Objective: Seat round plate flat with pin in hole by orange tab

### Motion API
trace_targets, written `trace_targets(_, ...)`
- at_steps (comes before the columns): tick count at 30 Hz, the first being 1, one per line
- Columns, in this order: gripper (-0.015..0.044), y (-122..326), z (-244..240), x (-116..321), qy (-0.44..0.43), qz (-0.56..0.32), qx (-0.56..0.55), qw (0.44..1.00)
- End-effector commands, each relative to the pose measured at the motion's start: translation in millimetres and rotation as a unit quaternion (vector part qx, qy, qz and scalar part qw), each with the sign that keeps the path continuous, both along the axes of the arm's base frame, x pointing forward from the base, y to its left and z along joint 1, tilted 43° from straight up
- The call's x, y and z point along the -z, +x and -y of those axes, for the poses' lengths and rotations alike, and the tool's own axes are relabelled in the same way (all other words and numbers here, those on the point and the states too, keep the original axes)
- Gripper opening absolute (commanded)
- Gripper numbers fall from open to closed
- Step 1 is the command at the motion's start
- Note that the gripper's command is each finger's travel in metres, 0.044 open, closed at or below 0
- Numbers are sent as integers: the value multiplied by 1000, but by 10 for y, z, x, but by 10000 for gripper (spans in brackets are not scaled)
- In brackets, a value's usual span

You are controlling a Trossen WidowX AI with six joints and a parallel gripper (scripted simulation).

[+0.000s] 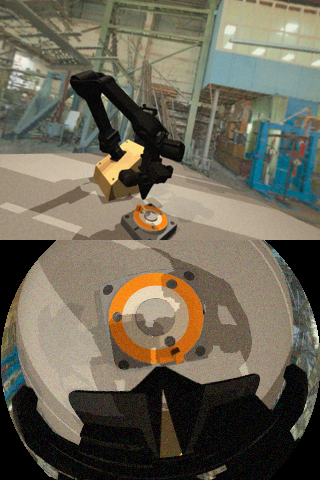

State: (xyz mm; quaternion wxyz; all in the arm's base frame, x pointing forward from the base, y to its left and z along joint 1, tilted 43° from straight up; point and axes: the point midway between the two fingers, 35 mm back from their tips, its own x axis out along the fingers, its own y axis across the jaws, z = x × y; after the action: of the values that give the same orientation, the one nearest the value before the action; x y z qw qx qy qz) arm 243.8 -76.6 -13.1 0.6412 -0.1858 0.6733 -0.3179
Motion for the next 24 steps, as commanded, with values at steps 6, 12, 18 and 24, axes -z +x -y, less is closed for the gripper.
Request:
trace_targets(6,0,-58,157,111,-4,-5,0,1000)
trace_targets(12,0,-53,223,52,-4,-5,0,1000)
trace_targets(18,0,-38,298,4,-5,-5,0,1000)
trace_targets(24,0,-17,334,-21,-5,-5,0,1000)
